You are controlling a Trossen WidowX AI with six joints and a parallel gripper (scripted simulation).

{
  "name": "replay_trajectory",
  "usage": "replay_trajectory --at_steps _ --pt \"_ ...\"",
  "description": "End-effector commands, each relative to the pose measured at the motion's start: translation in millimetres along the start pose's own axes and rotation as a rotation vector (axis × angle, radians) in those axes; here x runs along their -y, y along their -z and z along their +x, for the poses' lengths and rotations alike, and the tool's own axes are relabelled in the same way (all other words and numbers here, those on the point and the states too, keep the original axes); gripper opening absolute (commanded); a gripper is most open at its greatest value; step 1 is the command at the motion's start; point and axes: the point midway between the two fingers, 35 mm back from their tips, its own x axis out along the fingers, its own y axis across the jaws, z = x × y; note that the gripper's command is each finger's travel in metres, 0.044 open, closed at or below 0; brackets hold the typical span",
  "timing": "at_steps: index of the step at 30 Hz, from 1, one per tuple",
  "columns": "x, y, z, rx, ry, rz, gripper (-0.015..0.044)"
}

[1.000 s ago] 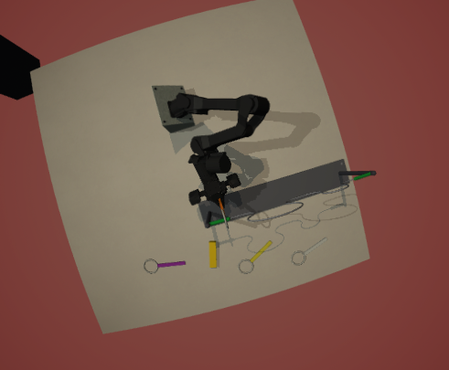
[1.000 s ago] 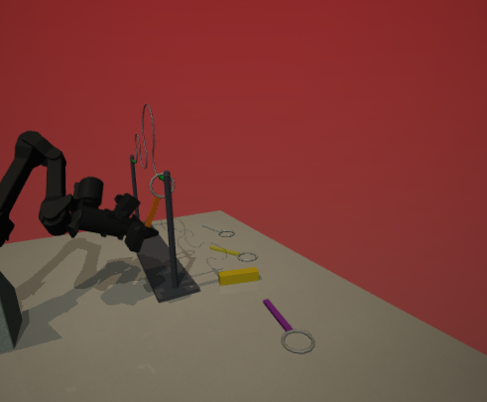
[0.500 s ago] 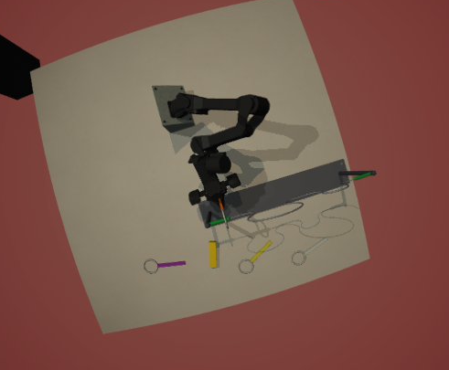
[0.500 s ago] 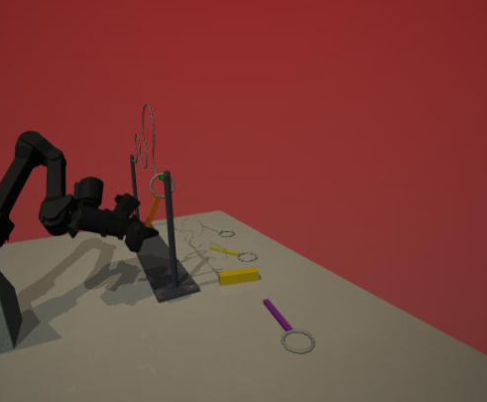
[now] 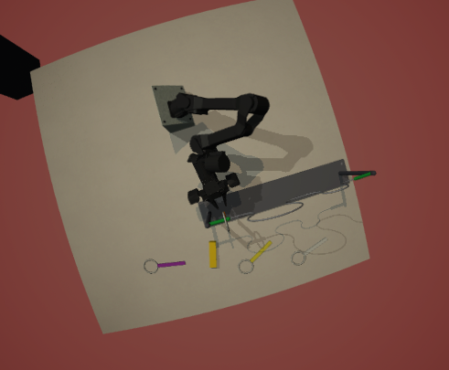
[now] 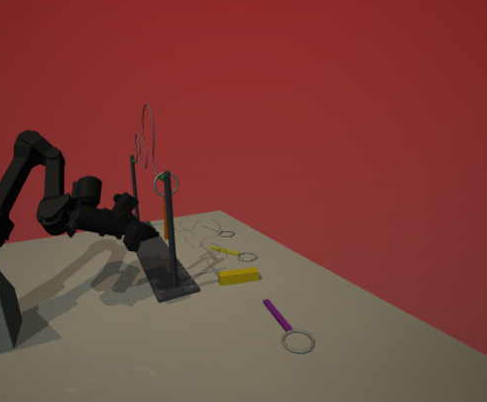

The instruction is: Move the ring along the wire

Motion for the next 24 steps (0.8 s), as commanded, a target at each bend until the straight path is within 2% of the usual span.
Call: replay_trajectory --at_steps 1,9,24 --pt "-1 0 -13 -0.003 -0.001 -0.003 0.0160" --pt "0 2 -45 -0.004 0.002 0.001 0.0160" --pt "0 2 -45 -0.004 0.002 0.001 0.0160"
